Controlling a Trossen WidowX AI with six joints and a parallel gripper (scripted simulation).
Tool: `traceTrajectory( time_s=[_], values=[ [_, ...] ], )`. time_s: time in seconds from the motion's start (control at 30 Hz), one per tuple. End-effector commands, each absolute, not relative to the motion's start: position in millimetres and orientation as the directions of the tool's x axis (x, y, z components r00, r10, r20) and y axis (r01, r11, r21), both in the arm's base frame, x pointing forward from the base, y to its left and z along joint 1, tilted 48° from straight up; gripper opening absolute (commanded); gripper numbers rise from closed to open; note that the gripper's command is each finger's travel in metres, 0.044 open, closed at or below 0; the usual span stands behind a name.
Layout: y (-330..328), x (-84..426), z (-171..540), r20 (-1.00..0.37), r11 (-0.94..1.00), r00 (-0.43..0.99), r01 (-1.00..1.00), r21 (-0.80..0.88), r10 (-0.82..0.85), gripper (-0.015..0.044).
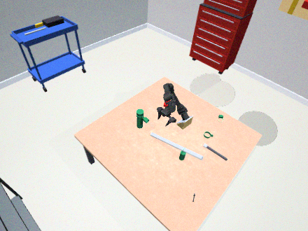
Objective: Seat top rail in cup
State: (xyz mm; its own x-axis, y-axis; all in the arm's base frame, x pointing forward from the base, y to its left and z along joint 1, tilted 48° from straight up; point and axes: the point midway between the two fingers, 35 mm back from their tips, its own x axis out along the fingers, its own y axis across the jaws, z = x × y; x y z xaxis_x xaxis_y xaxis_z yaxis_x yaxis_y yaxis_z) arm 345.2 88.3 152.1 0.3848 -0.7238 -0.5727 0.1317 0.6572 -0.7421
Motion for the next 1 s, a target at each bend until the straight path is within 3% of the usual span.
traceTrajectory(
  time_s=[0.0, 0.13, 0.27, 0.4, 0.53, 0.67, 0.97],
  values=[
    [89.6, 346.0, 153.8, -0.567, 0.659, 0.387, 0.164, -0.734, -0.727, 0.0440],
    [83.3, 348.7, 145.5, -0.583, 0.624, 0.344, 0.011, -0.781, -0.736, 0.0440],
    [67.8, 353.7, 125.8, -0.617, 0.525, 0.238, -0.352, -0.775, -0.750, 0.0440],
    [50.3, 356.8, 104.6, -0.646, 0.398, 0.119, -0.699, -0.594, -0.754, 0.0440],
    [33.0, 357.5, 83.8, -0.667, 0.253, -0.005, -0.927, -0.276, -0.745, 0.0440],
    [19.3, 356.4, 67.5, -0.677, 0.121, -0.104, -0.992, 0.023, -0.728, 0.0440],
    [18.0, 356.2, 66.0, -0.678, 0.106, -0.113, -0.993, 0.052, -0.726, 0.0440]
  ],
)
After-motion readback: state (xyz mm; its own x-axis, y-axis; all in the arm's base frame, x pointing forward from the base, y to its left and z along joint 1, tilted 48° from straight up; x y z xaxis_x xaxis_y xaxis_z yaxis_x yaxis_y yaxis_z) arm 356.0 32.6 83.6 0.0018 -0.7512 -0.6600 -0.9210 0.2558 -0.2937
